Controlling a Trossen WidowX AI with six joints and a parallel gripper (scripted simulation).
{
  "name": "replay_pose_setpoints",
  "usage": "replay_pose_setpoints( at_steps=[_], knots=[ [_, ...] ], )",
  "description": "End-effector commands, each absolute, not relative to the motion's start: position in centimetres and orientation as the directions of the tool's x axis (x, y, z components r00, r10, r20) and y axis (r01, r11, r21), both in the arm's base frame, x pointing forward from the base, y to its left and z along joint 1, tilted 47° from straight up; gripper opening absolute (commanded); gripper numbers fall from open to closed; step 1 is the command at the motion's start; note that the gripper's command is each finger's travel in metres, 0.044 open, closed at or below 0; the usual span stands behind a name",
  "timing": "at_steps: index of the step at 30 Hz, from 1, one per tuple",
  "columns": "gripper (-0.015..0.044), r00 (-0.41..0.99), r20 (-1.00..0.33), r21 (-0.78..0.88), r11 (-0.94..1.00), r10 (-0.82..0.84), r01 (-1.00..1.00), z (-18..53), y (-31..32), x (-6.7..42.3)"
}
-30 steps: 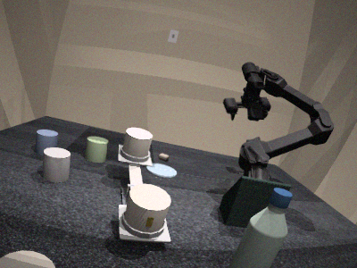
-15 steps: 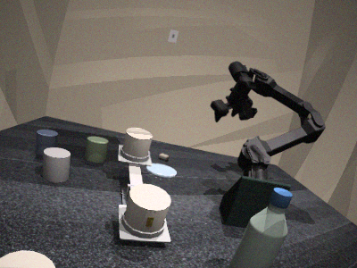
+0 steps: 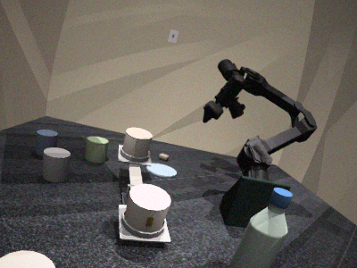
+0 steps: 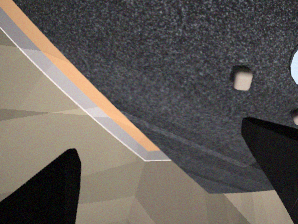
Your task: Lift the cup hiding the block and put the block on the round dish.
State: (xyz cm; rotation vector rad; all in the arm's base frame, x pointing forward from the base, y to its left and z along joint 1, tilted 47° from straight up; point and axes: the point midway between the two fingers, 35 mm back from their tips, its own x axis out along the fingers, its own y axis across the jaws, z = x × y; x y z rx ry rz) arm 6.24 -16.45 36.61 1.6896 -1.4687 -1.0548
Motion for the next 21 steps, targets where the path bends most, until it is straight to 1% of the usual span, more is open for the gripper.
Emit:
replay_pose_setpoints(
  at_steps=[1,11,21],
  knots=[
    [0.044,0.109,-0.185,0.928,-0.21,-0.977,-0.309,35.5,-16.3,8.5],
    [0.044,0.224,-0.241,0.969,-0.245,-0.944,0.008,33.4,-15.2,12.4],
    [0.044,0.323,-0.299,0.927,-0.192,-0.898,0.322,31.3,-13.3,15.9]
  ],
)
